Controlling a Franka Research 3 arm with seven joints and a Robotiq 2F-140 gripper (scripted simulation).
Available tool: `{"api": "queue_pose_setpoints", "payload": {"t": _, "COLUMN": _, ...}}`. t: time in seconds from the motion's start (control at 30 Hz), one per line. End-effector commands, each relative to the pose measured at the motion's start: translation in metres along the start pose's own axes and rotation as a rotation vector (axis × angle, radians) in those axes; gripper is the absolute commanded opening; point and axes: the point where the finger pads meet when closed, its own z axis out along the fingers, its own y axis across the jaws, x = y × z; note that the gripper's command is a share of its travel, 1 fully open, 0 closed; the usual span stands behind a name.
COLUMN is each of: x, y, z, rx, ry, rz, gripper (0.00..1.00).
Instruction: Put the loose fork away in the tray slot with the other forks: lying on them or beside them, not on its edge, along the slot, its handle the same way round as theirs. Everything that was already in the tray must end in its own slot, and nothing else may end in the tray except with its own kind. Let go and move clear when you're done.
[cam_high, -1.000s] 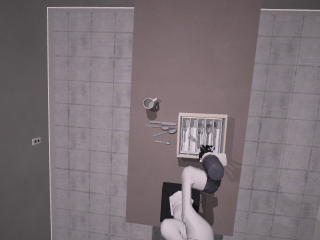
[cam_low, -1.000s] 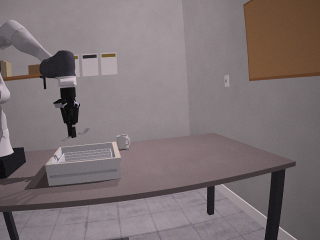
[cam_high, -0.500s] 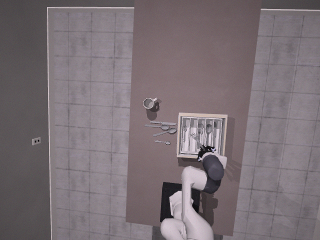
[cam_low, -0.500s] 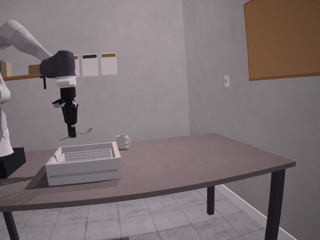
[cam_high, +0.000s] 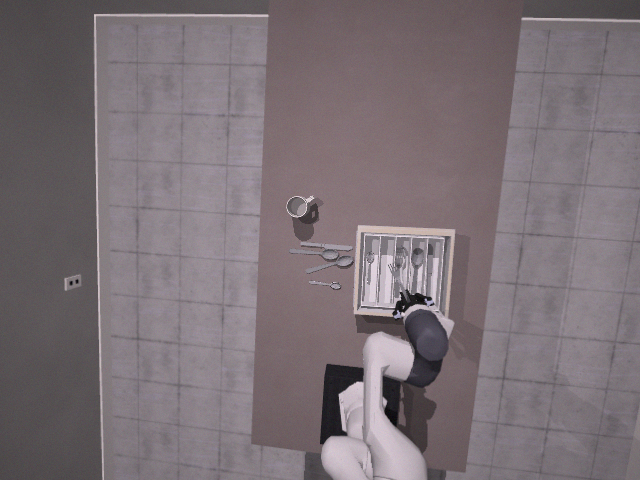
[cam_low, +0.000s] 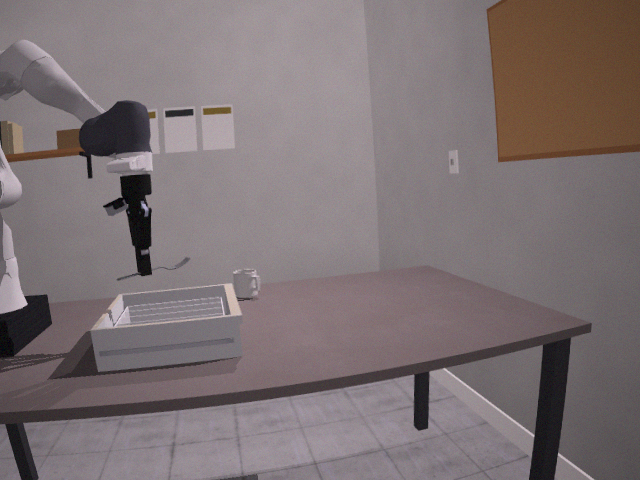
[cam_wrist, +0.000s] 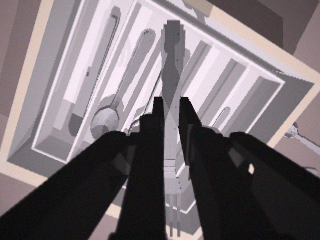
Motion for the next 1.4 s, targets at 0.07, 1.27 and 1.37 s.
{"api": "queue_pose_setpoints", "payload": {"t": 0.07, "x": -0.0013, "y": -0.0009, "z": -0.0005, "rx": 0.012, "ry": 0.005, "rz": 0.197, "gripper": 0.14}}
{"api": "queue_pose_setpoints", "payload": {"t": 1.27, "x": -0.0002, "y": 0.0008, "z": -0.0013, "rx": 0.038, "ry": -0.095, "rz": 0.466, "gripper": 0.14}}
{"api": "queue_pose_setpoints", "payload": {"t": 1.37, "x": -0.0002, "y": 0.0008, "z": -0.0013, "rx": 0.038, "ry": -0.095, "rz": 0.466, "gripper": 0.14}}
